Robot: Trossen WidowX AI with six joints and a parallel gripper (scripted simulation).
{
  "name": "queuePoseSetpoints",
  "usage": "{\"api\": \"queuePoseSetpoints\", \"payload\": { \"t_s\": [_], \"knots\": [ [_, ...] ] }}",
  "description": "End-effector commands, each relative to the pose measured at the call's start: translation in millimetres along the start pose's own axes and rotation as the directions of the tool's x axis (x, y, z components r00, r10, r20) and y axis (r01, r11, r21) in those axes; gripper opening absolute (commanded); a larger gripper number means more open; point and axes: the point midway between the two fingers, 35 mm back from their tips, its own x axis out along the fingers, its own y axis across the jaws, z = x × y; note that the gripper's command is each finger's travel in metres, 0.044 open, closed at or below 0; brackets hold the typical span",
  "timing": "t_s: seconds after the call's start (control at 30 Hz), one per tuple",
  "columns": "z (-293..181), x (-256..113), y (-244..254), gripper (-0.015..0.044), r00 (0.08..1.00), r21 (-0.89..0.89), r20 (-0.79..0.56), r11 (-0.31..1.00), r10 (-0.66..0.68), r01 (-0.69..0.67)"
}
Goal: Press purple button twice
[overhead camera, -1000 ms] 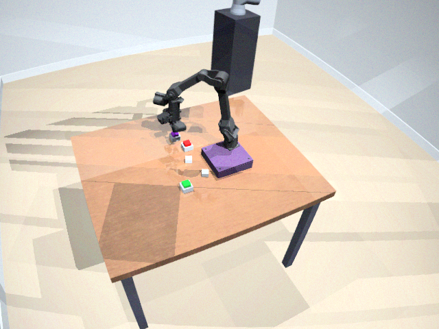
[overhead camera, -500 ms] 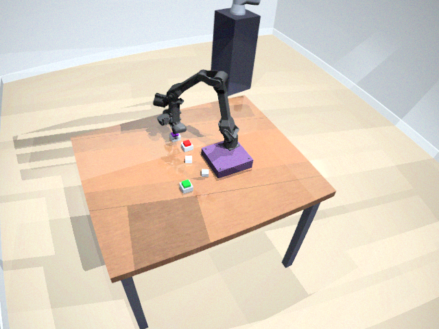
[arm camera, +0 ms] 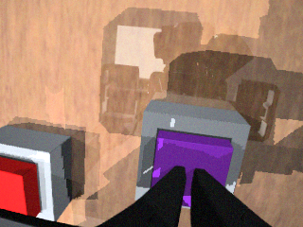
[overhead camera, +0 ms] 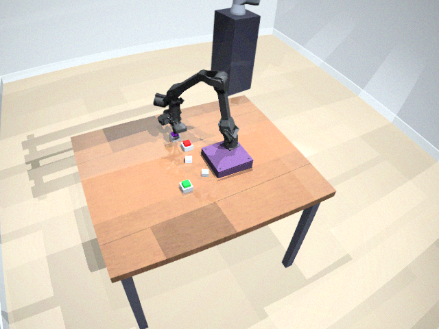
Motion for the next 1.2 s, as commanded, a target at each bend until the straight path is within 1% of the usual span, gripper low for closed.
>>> {"api": "queuePoseSetpoints", "payload": {
  "t_s": [0.0, 0.17, 0.23, 0.3, 0.47, 0.63, 0.67, 0.9, 1.03, 1.17],
  "knots": [
    [0.1, -26.0, -0.6, 0.002, 1.0, 0.004, 0.001, 1.0, -0.005, 0.005],
    [-0.1, -28.4, -0.3, 0.002, 1.0, 0.005, 0.0, 1.0, -0.005, 0.005],
    [6.5, -29.3, 6.3, 0.0072, 1.0, 0.005, 0.0, 1.0, -0.003, 0.003],
    [24.0, -31.9, 25.8, 0.0125, 1.0, 0.005, 0.0, 1.0, 0.001, -0.001],
    [62.8, -40.1, 87.0, 0.0256, 1.0, 0.006, -0.002, 1.0, 0.011, -0.011],
    [85.9, -49.8, 155.9, 0.0388, 1.0, 0.006, -0.004, 1.0, 0.019, -0.019],
    [88.5, -51.9, 170.3, 0.04, 1.0, 0.006, -0.004, 1.0, 0.02, -0.02],
    [86.9, -68.4, 272.2, 0.04, 1.0, 0.007, -0.004, 1.0, 0.027, -0.027],
    [70.5, -78.9, 328.3, 0.04, 1.0, 0.007, -0.002, 1.0, 0.031, -0.031],
    [43.5, -90.1, 380.2, 0.04, 0.999, 0.007, 0.0, 0.999, 0.035, -0.035]
  ]
}}
